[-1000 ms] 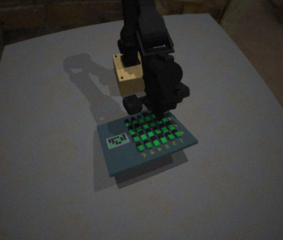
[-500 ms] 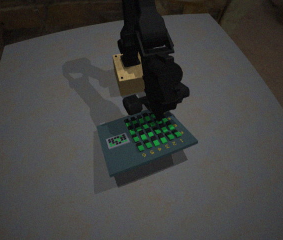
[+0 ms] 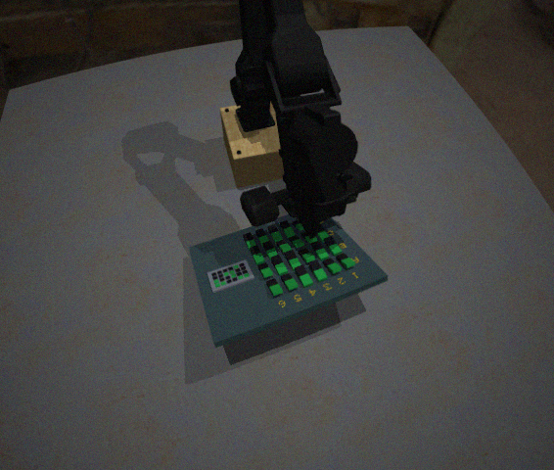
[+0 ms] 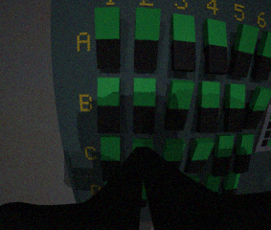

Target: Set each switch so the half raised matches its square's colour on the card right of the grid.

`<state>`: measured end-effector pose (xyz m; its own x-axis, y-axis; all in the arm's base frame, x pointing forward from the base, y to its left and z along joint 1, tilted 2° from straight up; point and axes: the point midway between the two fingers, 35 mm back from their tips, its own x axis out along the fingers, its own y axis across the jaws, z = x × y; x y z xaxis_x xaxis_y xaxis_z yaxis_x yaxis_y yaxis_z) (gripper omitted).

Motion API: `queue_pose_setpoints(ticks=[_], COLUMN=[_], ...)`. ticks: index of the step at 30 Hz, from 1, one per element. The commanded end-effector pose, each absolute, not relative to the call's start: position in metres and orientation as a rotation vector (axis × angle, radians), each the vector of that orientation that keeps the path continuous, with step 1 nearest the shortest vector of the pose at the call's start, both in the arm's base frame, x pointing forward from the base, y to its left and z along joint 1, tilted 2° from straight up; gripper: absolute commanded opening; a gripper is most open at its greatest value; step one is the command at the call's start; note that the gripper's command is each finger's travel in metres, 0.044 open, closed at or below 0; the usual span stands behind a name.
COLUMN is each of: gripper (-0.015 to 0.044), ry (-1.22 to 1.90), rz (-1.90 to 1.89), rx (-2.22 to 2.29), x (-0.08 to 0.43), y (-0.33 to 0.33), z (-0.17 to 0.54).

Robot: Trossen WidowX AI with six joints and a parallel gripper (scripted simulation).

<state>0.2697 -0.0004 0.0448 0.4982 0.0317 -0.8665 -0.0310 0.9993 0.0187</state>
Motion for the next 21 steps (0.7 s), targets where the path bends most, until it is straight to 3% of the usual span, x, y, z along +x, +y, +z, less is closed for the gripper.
queue_pose_setpoints(ticks=[1,21], gripper=[0.0000,0.0000], ry=[1.050,1.050], rz=[0.033,0.033], rx=[0.002,0.002], x=[0.2700,0.2714], y=[-0.0010,-0.0009], z=[0.0437,0.0414])
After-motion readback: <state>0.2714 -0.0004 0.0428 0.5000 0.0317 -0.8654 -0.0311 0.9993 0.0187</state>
